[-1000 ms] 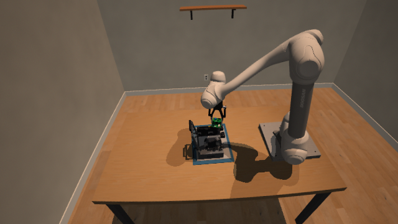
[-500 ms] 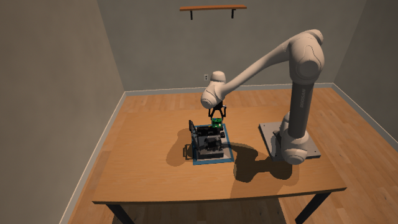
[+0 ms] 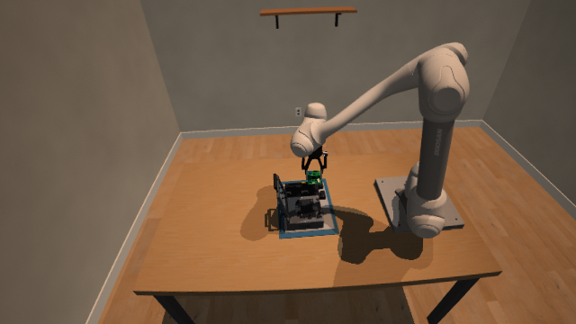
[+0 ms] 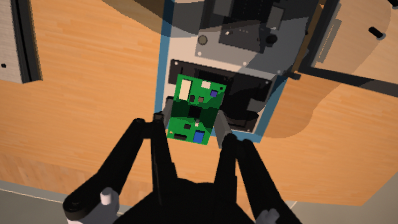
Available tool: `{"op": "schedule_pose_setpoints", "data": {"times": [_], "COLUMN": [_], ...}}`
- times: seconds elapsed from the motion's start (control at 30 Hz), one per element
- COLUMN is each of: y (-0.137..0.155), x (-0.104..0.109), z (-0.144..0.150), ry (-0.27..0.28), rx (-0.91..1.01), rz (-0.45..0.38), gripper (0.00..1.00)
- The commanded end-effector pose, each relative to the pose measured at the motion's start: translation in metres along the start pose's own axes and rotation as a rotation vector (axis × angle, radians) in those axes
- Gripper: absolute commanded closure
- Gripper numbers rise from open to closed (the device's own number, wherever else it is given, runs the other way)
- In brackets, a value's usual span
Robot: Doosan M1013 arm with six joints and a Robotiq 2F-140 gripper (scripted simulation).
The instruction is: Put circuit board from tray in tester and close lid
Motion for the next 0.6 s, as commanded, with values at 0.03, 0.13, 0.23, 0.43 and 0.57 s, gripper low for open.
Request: {"op": "schedule_pose_setpoints", "data": {"times": [0.03, 0.13, 0.23, 0.43, 0.57], "y": [0.0000, 0.0000, 0.0000, 0.0000, 0.0000], "x": [0.0001, 0.0001, 0.0001, 0.0001, 0.0001], "z": [0.0000, 0.0000, 0.0000, 0.0000, 0.0000], "ry": [0.000, 0.000, 0.000, 0.000, 0.000], "rx": [0.019, 0.027, 0.033, 0.039, 0.041], "rz": [0.000, 0.000, 0.000, 0.000, 0.000], "gripper": [0.54, 0.54, 0.54, 0.54, 0.54]}}
Point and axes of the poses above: the point where the finger pads meet when closed, its own x axis back along the fingers, its own z axis across the jaws, y = z × x, the point moved 3 cm from there along x, back along the fingers, and after that the axes turned 4 degrees about -x, right-handed, at the moved point
